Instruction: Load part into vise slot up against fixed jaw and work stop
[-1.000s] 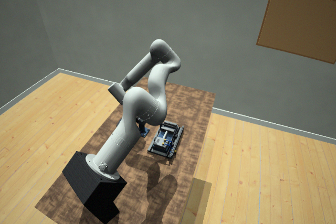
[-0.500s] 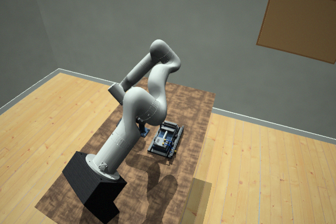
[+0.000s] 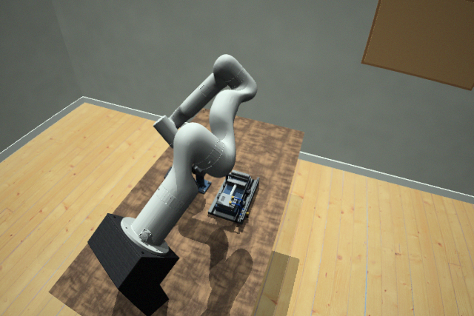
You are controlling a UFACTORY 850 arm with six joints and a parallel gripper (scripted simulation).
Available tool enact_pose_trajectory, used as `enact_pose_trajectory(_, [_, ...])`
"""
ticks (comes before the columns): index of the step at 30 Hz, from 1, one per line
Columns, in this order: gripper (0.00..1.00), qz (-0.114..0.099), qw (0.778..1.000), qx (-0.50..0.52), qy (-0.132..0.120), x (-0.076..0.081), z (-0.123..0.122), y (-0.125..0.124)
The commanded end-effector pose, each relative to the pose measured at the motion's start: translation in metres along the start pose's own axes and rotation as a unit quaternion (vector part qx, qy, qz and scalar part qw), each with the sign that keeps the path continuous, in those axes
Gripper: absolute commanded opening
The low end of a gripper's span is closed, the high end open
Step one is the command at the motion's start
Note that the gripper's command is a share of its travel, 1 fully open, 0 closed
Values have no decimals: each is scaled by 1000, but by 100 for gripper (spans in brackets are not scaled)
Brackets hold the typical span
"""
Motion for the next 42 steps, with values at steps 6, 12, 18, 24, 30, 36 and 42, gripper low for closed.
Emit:
enact_pose_trajectory(6, [89, -5, 1000, 0, -21, 0, 2, -1])
enact_pose_trajectory(12, [89, -12, 999, 0, -47, 0, 4, -1])
enact_pose_trajectory(18, [89, -21, 997, 0, -78, 0, 6, -2])
enact_pose_trajectory(24, [89, -27, 994, 0, -103, -1, 8, -3])
enact_pose_trajectory(30, [89, -38, 989, 0, -144, -1, 12, -3])
enact_pose_trajectory(36, [89, -50, 981, 0, -189, -3, 15, -4])
enact_pose_trajectory(42, [89, -59, 973, 0, -221, -4, 18, -5])
Point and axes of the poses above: the point where the finger pads meet when closed, its own x axis back along the fingers, its own y axis across the jaws, z = x × y, the point moved 3 cm from there along x, back along the fingers, and after that the axes turned 15 degrees about -x, right-handed, at the moved point
